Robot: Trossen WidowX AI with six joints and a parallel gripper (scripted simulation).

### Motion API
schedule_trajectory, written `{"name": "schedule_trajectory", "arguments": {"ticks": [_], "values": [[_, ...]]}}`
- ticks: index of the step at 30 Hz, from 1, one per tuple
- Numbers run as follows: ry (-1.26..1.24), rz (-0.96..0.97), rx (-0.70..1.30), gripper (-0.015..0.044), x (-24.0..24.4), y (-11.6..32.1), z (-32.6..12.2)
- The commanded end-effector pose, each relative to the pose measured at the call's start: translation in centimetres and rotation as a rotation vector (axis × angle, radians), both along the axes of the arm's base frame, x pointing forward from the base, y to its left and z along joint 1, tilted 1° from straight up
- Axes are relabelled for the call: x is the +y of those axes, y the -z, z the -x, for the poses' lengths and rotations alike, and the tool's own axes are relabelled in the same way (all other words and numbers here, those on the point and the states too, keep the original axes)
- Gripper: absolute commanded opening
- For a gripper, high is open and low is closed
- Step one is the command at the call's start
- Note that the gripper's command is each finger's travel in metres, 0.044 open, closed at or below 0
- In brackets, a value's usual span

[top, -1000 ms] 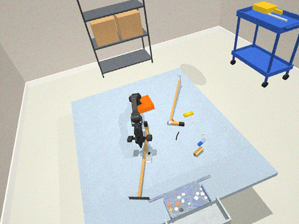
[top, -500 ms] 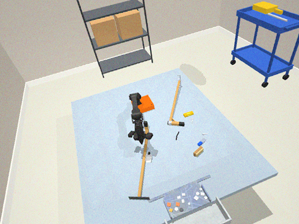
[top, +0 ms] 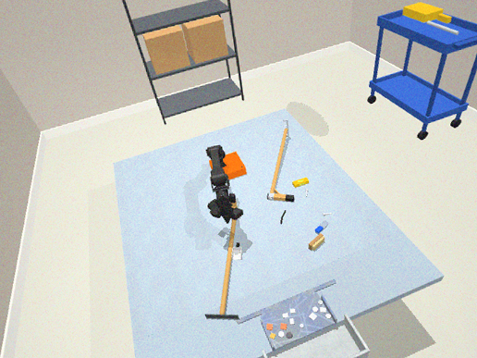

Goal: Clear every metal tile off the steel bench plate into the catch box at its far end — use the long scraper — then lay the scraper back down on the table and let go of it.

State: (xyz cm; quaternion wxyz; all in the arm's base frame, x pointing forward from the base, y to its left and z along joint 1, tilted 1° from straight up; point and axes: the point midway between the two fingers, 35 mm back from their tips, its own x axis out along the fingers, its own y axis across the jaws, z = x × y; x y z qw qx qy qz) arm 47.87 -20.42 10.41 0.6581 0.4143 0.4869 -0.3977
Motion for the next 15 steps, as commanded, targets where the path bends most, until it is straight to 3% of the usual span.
{"name": "schedule_trajectory", "arguments": {"ticks": [1,15], "values": [[0.109,-0.039,0.005,0.0000,0.7,-0.6,0.7],[0.432,-0.129,0.031,0.0000,2.7,-2.5,2.7]]}}
